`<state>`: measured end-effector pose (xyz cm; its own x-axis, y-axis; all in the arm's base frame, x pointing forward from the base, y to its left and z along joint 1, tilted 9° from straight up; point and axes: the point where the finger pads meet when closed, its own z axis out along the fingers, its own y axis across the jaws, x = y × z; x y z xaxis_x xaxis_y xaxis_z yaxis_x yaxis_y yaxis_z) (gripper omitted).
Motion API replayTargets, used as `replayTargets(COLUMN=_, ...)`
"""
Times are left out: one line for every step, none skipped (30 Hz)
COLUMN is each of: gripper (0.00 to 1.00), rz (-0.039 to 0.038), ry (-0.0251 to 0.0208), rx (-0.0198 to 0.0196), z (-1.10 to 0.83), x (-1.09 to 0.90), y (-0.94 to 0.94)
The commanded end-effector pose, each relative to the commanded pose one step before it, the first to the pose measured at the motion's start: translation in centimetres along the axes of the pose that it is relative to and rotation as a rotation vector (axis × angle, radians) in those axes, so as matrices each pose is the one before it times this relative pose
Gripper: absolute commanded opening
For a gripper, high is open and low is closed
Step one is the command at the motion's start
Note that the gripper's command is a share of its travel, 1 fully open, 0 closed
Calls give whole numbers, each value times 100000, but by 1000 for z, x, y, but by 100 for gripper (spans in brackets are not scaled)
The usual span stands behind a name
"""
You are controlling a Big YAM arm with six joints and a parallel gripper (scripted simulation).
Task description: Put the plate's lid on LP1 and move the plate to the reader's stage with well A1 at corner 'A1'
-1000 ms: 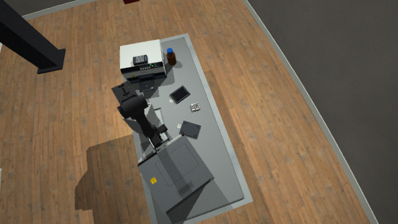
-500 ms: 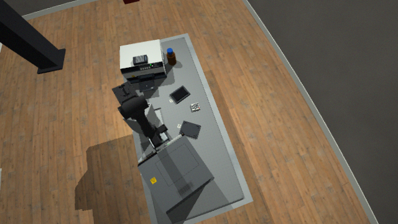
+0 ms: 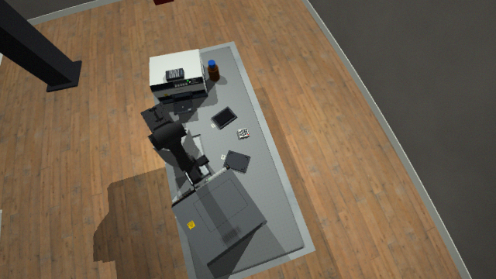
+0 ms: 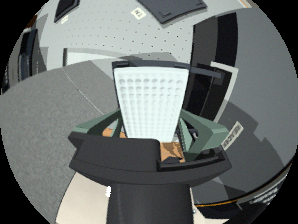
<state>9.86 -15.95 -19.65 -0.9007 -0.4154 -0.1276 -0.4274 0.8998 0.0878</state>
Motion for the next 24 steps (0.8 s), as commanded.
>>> replayTargets(gripper=86, rz=120, ry=-174, rx=456, z=271, x=-181, y=-182)
replayTargets(gripper=86, rz=41, ry=-2, rx=34, z=22, x=-3, y=-13)
replayTargets(gripper=86, rz=45, ry=-4, rx=22, z=23, x=1, y=-9)
replayTargets(gripper=86, rz=0, ry=0, rx=0, z=0, x=0, y=0)
replayTargets(gripper=86, rz=0, ry=0, rx=0, z=0, x=0, y=0)
replayTargets(gripper=86, rz=22, ry=19, rx=61, z=-12, x=5, y=-28)
replayTargets(gripper=86, rz=41, ry=1, rx=73, z=32, x=-1, y=-23)
replayTargets(gripper=86, rz=30, ry=1, rx=-6, z=44, x=0, y=-1)
replayTargets(gripper=86, rz=54, ry=-1, rx=-26, z=60, x=6, y=8)
replayTargets(gripper=86, rz=28, ry=0, rx=11, z=55, x=1, y=-19)
replayTargets(gripper=86, rz=31, ry=1, rx=-30, z=44, x=0, y=-3)
replayTargets(gripper=86, rz=-27, ry=1, rx=-59, z=30, x=-1, y=25)
replayTargets(gripper=86, rz=6, ry=-1, rx=-22, z=32, x=2, y=17)
replayTargets(gripper=86, rz=-22, ry=-2, rx=16, z=28, x=1, y=6)
replayTargets(gripper=86, rz=15, ry=-3, rx=59, z=32, x=2, y=-10)
replayTargets(gripper=86, rz=-14, ry=0, rx=-40, z=60, x=2, y=16)
replayTargets(gripper=86, rz=2, ry=-1, rx=-19, z=56, x=1, y=10)
replayTargets(gripper=86, rz=-1, ry=0, rx=2, z=35, x=0, y=3)
replayTargets(gripper=86, rz=-15, ry=0, rx=6, z=47, x=5, y=-13)
replayTargets(gripper=86, rz=-23, ry=0, rx=-13, z=6, x=0, y=3)
replayTargets(gripper=86, rz=0, ry=0, rx=0, z=0, x=0, y=0)
replayTargets(gripper=86, rz=0, ry=0, rx=0, z=0, x=0, y=0)
replayTargets(gripper=86, rz=-6, ry=-1, rx=7, z=25, x=-1, y=0)
replayTargets(gripper=86, rz=-6, ry=0, rx=7, z=10, x=0, y=-1)
